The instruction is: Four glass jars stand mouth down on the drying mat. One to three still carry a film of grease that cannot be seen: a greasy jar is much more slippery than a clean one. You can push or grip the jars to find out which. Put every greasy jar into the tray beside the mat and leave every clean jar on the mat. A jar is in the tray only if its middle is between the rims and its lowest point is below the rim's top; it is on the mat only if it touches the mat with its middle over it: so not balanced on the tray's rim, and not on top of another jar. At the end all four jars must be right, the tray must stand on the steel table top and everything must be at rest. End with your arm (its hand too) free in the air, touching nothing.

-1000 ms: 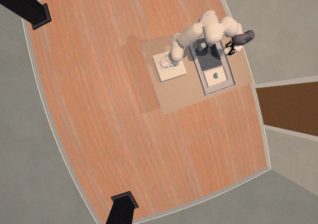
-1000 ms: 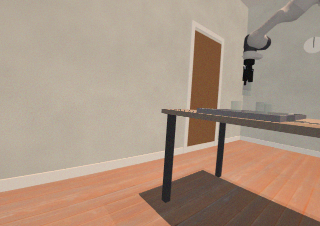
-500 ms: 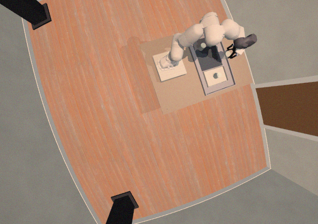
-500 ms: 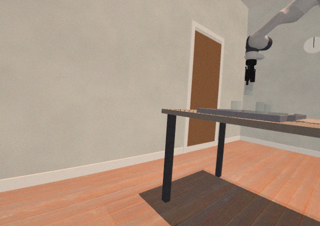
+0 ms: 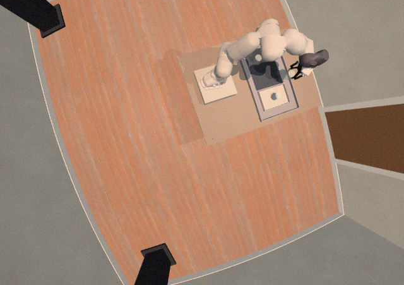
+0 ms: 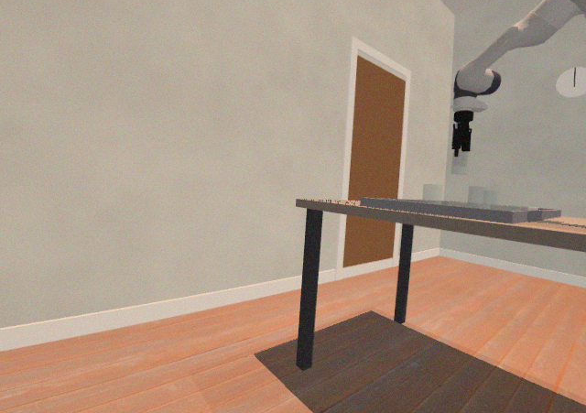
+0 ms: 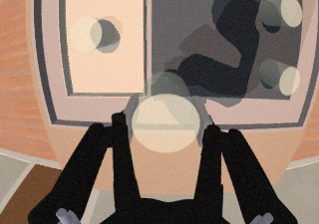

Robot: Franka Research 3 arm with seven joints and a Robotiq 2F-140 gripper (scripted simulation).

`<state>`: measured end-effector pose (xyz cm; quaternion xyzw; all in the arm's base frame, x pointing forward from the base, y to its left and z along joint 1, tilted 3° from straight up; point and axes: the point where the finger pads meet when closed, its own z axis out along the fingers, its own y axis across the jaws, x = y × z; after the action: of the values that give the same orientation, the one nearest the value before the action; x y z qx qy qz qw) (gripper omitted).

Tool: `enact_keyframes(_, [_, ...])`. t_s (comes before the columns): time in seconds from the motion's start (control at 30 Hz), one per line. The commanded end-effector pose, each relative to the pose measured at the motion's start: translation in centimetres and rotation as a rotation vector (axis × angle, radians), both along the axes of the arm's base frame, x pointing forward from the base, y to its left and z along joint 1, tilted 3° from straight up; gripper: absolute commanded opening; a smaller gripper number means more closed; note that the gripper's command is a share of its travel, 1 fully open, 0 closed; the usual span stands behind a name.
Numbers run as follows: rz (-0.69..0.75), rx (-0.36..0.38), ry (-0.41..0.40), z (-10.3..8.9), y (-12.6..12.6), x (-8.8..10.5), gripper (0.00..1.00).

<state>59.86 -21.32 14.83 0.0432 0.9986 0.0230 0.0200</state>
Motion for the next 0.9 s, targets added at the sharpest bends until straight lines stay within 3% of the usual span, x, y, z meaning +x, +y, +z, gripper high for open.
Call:
enact_keyframes(0.0, [0.035,-0.002,0.004,0.0,-0.6,-0.1,0.00])
enact_keyframes(0.87, [0.035,-0.002,0.004,-0.4,-8.6,-0.3,0.00])
